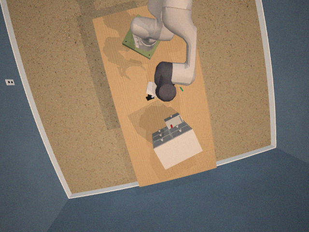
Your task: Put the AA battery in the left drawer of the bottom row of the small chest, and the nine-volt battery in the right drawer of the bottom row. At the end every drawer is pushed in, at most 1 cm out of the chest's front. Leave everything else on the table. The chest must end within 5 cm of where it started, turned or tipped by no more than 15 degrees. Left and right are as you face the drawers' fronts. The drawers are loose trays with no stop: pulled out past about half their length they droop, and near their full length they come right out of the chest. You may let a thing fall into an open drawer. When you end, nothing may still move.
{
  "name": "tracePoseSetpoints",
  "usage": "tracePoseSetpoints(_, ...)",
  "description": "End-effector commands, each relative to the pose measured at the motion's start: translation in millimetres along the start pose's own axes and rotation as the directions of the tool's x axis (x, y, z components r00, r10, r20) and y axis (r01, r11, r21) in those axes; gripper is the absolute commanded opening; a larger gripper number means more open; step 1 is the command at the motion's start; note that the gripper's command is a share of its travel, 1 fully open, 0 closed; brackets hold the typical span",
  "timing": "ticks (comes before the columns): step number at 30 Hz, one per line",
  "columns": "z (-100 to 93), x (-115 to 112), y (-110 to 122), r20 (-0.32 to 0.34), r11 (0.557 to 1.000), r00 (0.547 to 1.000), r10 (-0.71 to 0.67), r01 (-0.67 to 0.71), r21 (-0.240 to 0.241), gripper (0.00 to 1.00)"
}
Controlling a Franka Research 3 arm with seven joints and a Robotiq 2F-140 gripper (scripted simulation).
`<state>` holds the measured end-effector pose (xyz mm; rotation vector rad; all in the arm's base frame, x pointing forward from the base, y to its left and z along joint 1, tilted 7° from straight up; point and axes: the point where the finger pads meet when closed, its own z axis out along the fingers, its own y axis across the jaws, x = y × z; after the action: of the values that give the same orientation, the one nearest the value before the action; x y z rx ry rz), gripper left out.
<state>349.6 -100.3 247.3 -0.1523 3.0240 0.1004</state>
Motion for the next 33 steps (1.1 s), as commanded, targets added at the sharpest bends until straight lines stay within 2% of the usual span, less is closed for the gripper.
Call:
tracePoseSetpoints(1,2.8,-0.7,5.1,0.005,0.998,0.999,0.054,-0.054,-0.022,1.0)
tracePoseSetpoints(4,8.1,-7.5,15.8,0.033,0.997,0.999,0.028,-0.026,-0.069,1.0)
tracePoseSetpoints(7,16.1,-20.2,34.2,0.092,0.989,0.996,-0.011,0.024,-0.146,1.0)
tracePoseSetpoints(9,16.1,-20.2,34.2,0.092,0.989,0.996,-0.011,0.024,-0.146,1.0)
tracePoseSetpoints(13,26.0,-46.7,65.8,0.235,0.956,0.97,-0.06,0.123,-0.267,1.0)
tracePoseSetpoints(14,26.0,-46.7,65.8,0.235,0.956,0.97,-0.06,0.123,-0.267,1.0)
tracePoseSetpoints(15,27.7,-54.6,73.5,0.281,0.944,0.957,-0.066,0.151,-0.293,1.0)
tracePoseSetpoints(17,27.7,-54.6,73.5,0.281,0.944,0.957,-0.066,0.151,-0.293,1.0)
tracePoseSetpoints(18,29.0,-62.9,80.5,0.33,0.932,0.941,-0.068,0.178,-0.315,1.0)
tracePoseSetpoints(20,29.0,-62.9,80.5,0.33,0.932,0.941,-0.068,0.178,-0.315,1.0)
tracePoseSetpoints(21,29.8,-71.3,86.6,0.381,0.921,0.922,-0.067,0.204,-0.333,1.0)
tracePoseSetpoints(23,29.8,-71.3,86.6,0.381,0.921,0.922,-0.067,0.204,-0.333,1.0)
tracePoseSetpoints(24,30.4,-79.6,91.6,0.432,0.911,0.9,-0.062,0.228,-0.345,1.0)
tracePoseSetpoints(26,30.4,-79.6,91.6,0.432,0.911,0.9,-0.062,0.228,-0.345,1.0)
tracePoseSetpoints(27,30.7,-87.8,95.2,0.482,0.902,0.874,-0.054,0.249,-0.351,1.0)
tracePoseSetpoints(30,30.7,-87.8,95.2,0.482,0.902,0.874,-0.054,0.249,-0.351,1.0)
tracePoseSetpoints(31,31.0,-95.5,97.6,0.53,0.897,0.847,-0.043,0.267,-0.353,1.0)
tracePoseSetpoints(33,31.0,-95.5,97.6,0.53,0.897,0.847,-0.043,0.267,-0.353,1.0)
